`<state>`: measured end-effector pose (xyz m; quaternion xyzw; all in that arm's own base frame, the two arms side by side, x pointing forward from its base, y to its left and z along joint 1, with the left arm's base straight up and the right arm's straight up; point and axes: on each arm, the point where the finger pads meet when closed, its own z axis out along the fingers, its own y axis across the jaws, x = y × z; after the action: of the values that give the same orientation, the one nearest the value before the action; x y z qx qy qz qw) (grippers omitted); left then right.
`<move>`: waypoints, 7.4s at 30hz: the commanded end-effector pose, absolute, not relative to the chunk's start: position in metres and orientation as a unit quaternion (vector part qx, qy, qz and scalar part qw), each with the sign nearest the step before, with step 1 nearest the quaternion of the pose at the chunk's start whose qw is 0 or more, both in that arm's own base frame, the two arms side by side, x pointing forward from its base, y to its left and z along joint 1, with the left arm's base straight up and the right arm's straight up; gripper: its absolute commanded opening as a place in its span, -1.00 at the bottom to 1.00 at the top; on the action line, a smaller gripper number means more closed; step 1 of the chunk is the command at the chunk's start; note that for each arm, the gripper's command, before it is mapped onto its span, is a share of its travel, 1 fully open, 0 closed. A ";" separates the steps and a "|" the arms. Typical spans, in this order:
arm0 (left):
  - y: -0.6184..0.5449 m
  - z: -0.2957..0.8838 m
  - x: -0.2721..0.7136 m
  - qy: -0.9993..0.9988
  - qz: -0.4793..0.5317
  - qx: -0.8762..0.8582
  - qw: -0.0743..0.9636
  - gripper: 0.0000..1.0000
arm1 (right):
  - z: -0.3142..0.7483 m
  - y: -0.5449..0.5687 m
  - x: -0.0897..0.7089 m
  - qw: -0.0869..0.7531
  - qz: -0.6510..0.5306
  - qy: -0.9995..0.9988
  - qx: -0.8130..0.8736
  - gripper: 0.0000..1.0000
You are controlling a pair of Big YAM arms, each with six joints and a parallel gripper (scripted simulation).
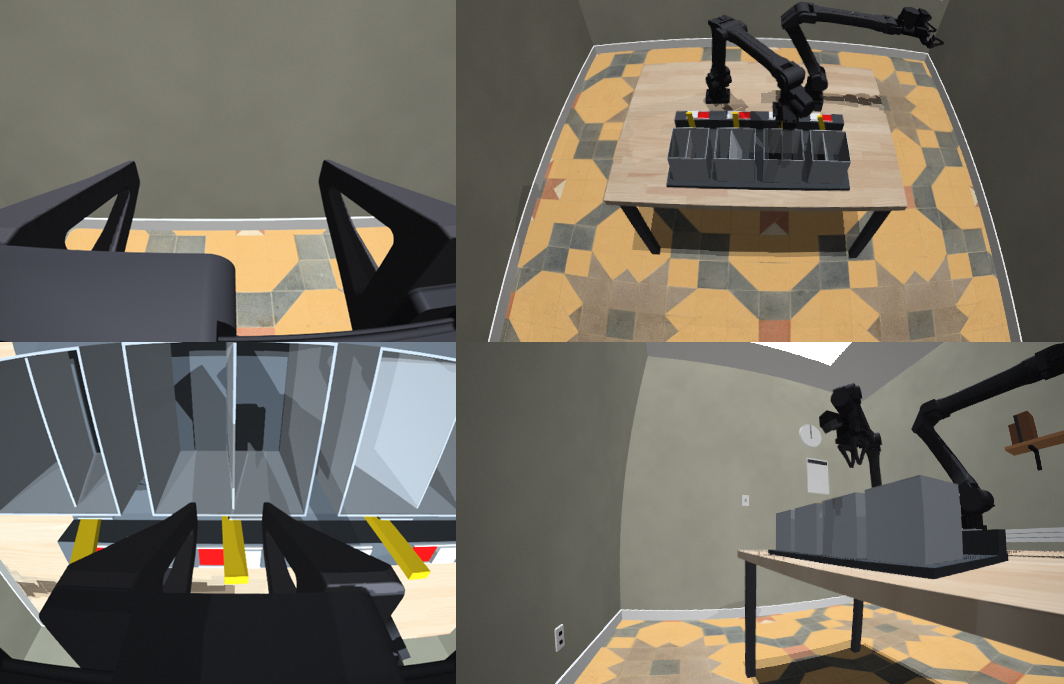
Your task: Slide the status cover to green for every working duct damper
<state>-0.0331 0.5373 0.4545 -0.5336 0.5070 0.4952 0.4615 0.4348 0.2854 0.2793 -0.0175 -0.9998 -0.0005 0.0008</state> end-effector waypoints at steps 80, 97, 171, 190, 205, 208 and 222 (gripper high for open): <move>0.544 0.501 -0.029 0.486 0.513 -0.513 0.486 1.00 | 0.236 0.472 0.453 -0.012 -0.012 -0.999 -0.028 -0.28; 0.544 0.501 -0.029 0.486 0.513 -0.513 0.486 1.00 | 0.234 0.473 0.440 -0.008 -0.008 -1.000 -0.018 -0.28; 0.544 0.501 -0.029 0.486 0.513 -0.513 0.486 1.00 | 0.234 0.473 0.440 -0.008 -0.008 -1.000 -0.018 -0.28; 0.544 0.501 -0.029 0.486 0.513 -0.513 0.486 1.00 | 0.263 0.431 0.326 -0.010 -0.160 -0.987 -0.013 -0.28; 0.544 0.501 -0.029 0.486 0.513 -0.513 0.486 1.00 | 0.272 0.424 0.332 -0.017 -0.167 -0.986 -0.020 -0.28; 0.544 0.501 -0.029 0.486 0.513 -0.513 0.486 1.00 | 0.276 0.426 0.334 -0.020 -0.171 -0.985 -0.019 -0.28; 0.544 0.501 -0.029 0.486 0.513 -0.513 0.486 1.00 | 0.253 0.431 0.333 -0.011 -0.160 -0.987 -0.020 -0.28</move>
<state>-0.0331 0.5373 0.4545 -0.5336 0.5070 0.4952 0.4615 0.3261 0.4246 0.2454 -0.0162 -0.9890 -0.1470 -0.0002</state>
